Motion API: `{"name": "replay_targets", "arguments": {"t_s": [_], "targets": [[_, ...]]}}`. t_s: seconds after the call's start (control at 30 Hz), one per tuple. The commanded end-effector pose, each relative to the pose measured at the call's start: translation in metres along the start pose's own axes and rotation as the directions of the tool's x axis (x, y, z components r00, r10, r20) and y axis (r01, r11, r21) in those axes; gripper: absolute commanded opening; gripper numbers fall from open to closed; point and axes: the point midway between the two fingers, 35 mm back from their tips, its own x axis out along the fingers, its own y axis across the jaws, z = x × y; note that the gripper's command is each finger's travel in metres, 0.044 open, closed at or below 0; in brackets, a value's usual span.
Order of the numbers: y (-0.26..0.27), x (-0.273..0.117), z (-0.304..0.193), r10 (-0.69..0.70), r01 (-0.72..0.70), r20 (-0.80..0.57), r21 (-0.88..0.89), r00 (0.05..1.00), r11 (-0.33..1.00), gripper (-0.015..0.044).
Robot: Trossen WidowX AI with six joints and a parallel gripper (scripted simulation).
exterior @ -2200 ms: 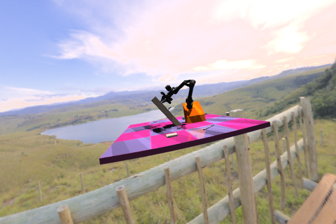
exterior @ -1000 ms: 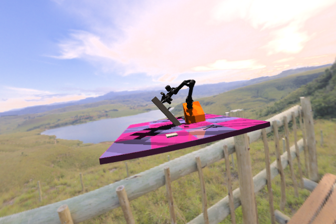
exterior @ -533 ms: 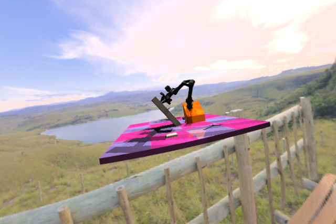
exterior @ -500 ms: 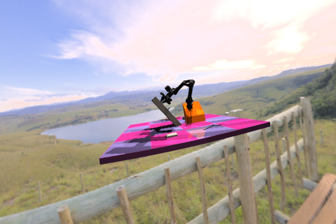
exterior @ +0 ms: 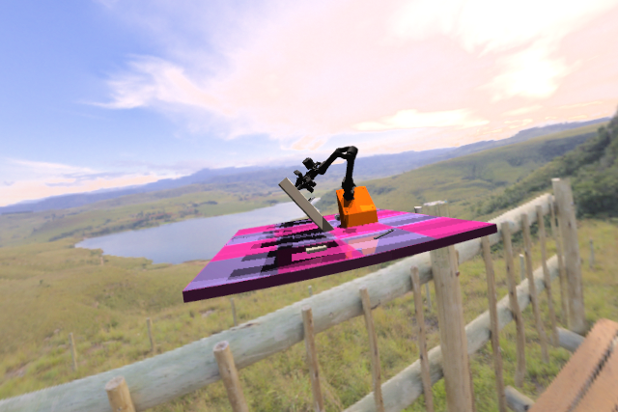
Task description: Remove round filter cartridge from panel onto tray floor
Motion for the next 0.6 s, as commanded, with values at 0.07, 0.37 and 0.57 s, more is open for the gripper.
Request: {"name": "replay_targets", "arguments": {"t_s": [0.07,0.37,0.57], "targets": [[-0.0001,0.0003,0.0002,0.000,0.000,0.000,-0.002,1.000,1.000,0.0045],[0.0003,0.0018,0.0004,0.003,-0.003,-0.002,0.065,1.000,0.998,0.0000],[0.0008,0.0033,0.0005,0.005,-0.004,-0.003,0.264,1.000,0.964,0.0000]]}}
